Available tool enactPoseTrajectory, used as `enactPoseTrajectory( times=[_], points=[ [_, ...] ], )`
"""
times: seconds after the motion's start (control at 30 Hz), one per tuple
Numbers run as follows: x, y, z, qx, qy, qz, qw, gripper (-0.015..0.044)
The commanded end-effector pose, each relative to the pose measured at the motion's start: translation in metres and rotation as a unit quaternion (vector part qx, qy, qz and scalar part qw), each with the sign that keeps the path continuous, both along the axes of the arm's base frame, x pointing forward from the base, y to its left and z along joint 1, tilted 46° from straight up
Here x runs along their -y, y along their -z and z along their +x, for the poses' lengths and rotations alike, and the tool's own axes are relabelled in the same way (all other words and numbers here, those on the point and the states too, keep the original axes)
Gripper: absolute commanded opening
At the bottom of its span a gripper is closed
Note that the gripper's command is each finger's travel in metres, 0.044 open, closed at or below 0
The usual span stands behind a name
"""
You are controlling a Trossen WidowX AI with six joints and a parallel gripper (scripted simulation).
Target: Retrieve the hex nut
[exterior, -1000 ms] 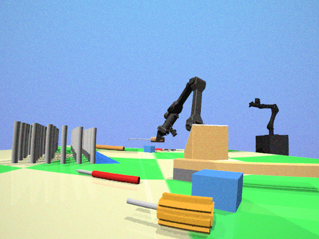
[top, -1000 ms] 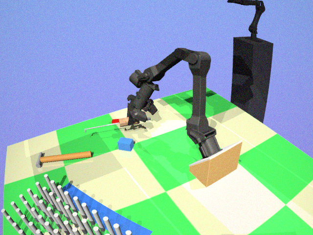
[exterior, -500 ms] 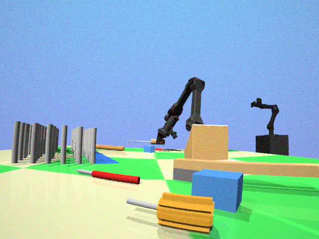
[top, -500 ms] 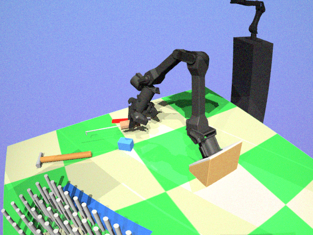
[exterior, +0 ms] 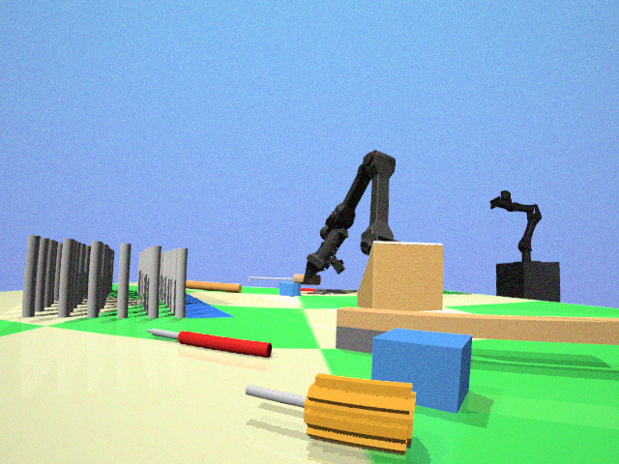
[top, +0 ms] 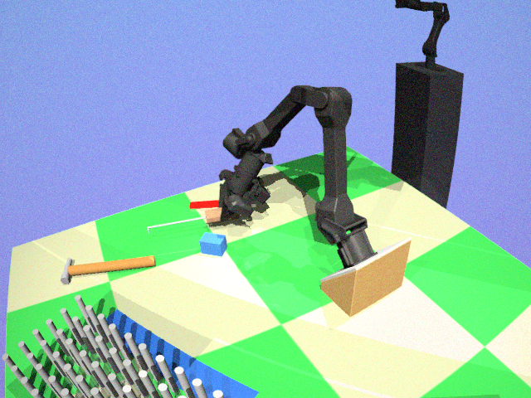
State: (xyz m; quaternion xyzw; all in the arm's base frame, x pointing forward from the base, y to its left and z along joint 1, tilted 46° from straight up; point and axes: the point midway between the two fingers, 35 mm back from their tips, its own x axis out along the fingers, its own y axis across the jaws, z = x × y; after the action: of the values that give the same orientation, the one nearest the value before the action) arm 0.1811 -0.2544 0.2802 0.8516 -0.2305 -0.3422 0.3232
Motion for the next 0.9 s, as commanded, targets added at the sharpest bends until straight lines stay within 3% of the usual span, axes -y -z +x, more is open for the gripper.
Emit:
enactPoseTrajectory(
  times=[0.0,0.87],
  points=[
    [0.002,0.007,0.001,-0.003,-0.005,0.003,1.000,0.0000],
    [0.015,0.026,-0.002,-0.002,-0.005,0.003,1.000,0.0000]
  ],
)
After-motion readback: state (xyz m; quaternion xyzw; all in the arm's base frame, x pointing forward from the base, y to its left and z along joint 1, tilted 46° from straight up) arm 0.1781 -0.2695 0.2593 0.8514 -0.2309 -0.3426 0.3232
